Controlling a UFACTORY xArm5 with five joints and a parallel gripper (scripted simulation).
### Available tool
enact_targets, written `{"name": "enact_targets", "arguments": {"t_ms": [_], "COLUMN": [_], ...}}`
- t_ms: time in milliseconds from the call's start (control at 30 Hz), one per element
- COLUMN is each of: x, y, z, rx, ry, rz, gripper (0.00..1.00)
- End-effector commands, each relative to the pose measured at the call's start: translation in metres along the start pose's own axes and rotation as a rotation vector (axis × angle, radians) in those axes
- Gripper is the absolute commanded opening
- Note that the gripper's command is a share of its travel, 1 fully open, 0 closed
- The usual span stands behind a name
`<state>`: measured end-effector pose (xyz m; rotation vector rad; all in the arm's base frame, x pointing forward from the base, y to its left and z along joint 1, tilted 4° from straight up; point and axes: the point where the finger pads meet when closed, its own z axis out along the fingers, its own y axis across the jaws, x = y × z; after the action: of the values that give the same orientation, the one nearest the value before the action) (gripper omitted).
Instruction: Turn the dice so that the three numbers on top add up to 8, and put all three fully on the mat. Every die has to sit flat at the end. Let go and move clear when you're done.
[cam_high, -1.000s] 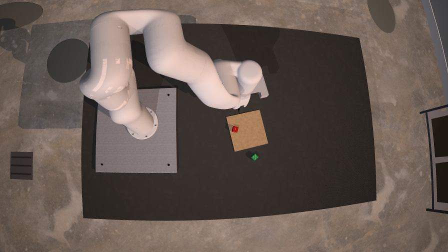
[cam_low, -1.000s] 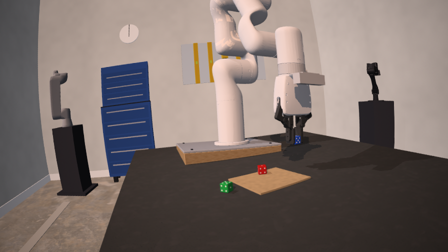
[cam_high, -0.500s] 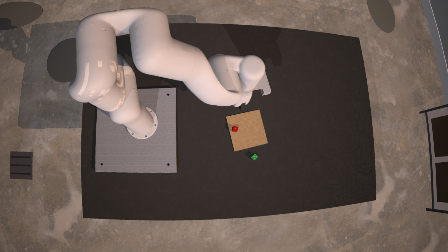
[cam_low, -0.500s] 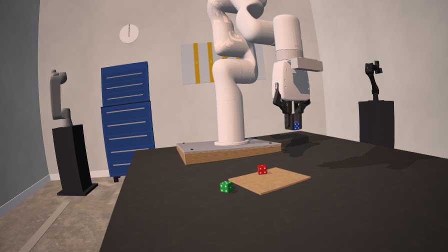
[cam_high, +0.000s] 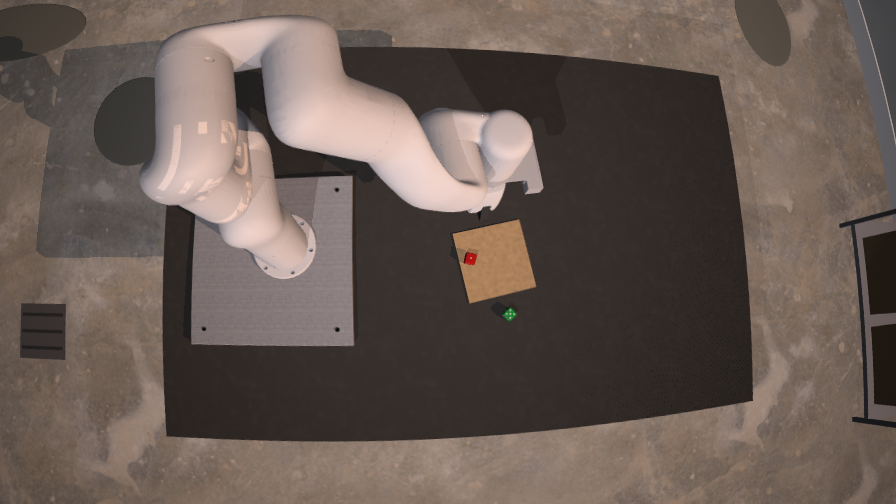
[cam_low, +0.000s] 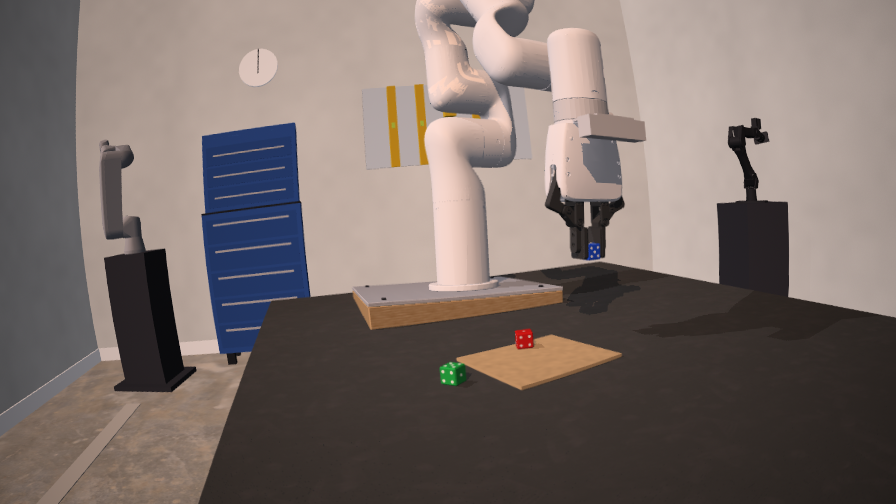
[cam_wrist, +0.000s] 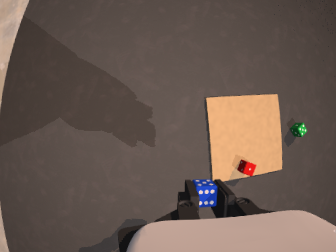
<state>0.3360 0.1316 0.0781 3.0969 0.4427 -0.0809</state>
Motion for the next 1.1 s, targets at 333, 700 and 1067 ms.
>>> {"name": "enact_targets", "arguments": {"t_ms": [333,700,1067], "x": [0.013,0.023,0.032], "y": [-0.003,-0.005,-0.008], "z": [-0.001,-0.001,-0.001], "rx": [0.001,0.002,0.002], "ry": [0.004,0.004,0.004], "rz": [0.417,0.783,1.099], "gripper": [0.15,0.15,0.15]}}
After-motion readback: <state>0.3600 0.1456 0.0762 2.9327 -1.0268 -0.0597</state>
